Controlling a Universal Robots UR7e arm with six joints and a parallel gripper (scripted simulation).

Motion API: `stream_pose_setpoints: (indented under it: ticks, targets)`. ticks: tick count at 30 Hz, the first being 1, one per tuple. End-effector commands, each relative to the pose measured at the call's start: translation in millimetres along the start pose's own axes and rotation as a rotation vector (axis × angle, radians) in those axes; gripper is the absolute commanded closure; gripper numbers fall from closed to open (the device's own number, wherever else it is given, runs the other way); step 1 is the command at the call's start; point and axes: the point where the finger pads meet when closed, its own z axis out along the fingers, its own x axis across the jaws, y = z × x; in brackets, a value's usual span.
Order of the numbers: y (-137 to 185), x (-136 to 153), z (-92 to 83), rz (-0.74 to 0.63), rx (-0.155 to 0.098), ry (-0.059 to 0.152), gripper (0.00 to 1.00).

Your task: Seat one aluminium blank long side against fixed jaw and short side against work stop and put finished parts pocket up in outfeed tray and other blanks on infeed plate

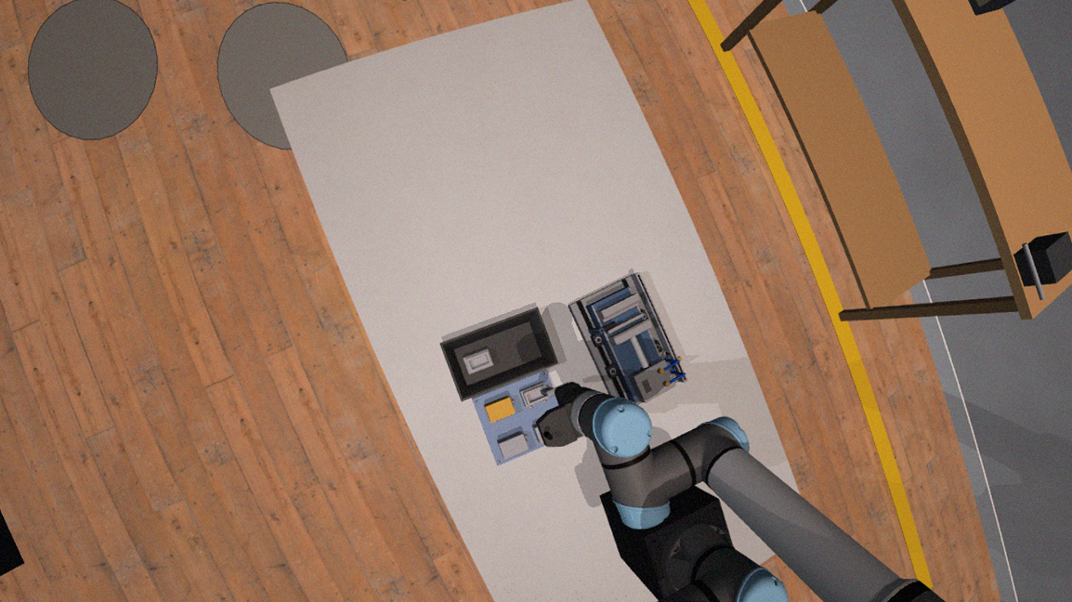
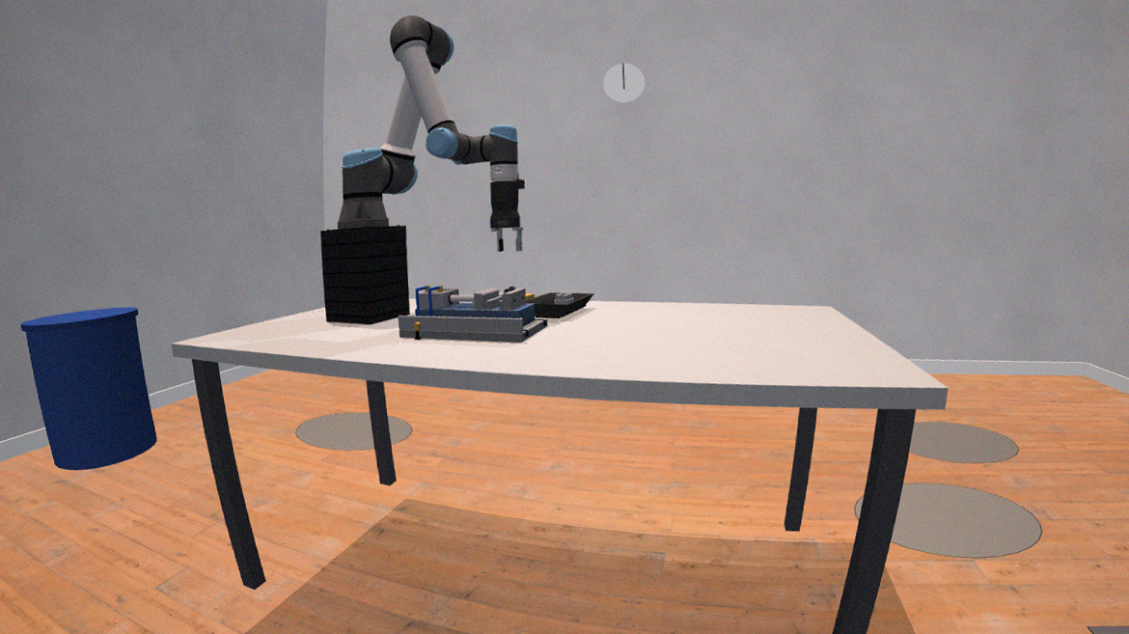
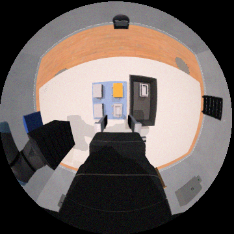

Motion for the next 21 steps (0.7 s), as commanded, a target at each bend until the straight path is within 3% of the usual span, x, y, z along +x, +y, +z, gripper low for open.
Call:
stream_pose_setpoints:
  ticks: [1,11,13,21]
  targets:
    - [-1,-2,12.3,-0.002,0.001,-0.003,0.0]
    - [0,-1,46.6,-0.002,0.001,-0.001,0.0]
    - [0,-1,46.6,-0.002,0.001,-0.001,0.0]
    - [0,2,78.6,-0.001,0.001,0.003,0.0]
